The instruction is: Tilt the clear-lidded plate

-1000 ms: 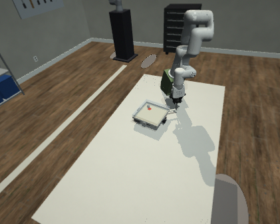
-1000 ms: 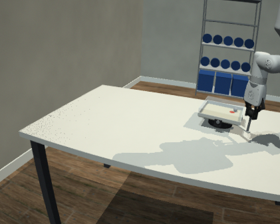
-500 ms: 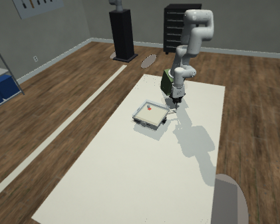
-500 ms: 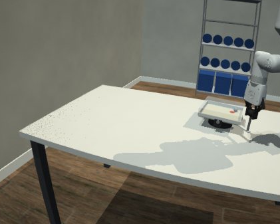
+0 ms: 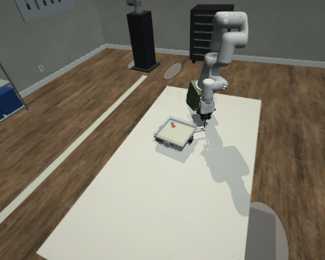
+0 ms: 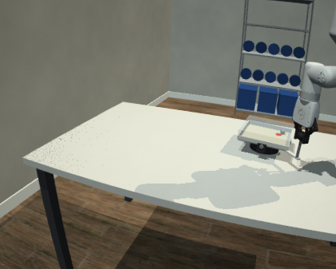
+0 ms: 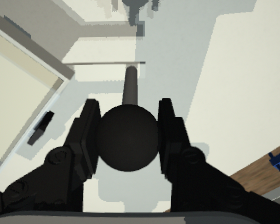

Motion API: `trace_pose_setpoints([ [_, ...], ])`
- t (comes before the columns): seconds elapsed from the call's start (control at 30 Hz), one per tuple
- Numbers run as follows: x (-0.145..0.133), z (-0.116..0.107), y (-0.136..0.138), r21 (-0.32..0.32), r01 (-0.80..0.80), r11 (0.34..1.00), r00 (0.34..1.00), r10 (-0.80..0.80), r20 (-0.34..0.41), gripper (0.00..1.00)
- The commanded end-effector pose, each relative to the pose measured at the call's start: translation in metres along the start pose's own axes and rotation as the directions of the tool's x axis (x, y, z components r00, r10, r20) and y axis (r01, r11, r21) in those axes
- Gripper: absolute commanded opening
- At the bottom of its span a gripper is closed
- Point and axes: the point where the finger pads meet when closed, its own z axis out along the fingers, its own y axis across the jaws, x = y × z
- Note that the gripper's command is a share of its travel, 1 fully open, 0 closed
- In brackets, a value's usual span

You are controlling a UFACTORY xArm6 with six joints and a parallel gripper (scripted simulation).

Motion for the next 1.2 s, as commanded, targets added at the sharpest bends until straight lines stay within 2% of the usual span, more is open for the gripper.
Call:
trace_pose_setpoints([
  [0.0, -0.0047, -0.0010, -0.0008, 0.002, 0.001, 1.000, 1.000, -0.001, 0.008, 0.00],
  [1.17, 0.0028, -0.0002, -0.0004, 0.002, 0.001, 1.000, 1.000, -0.001, 0.008, 0.00],
])
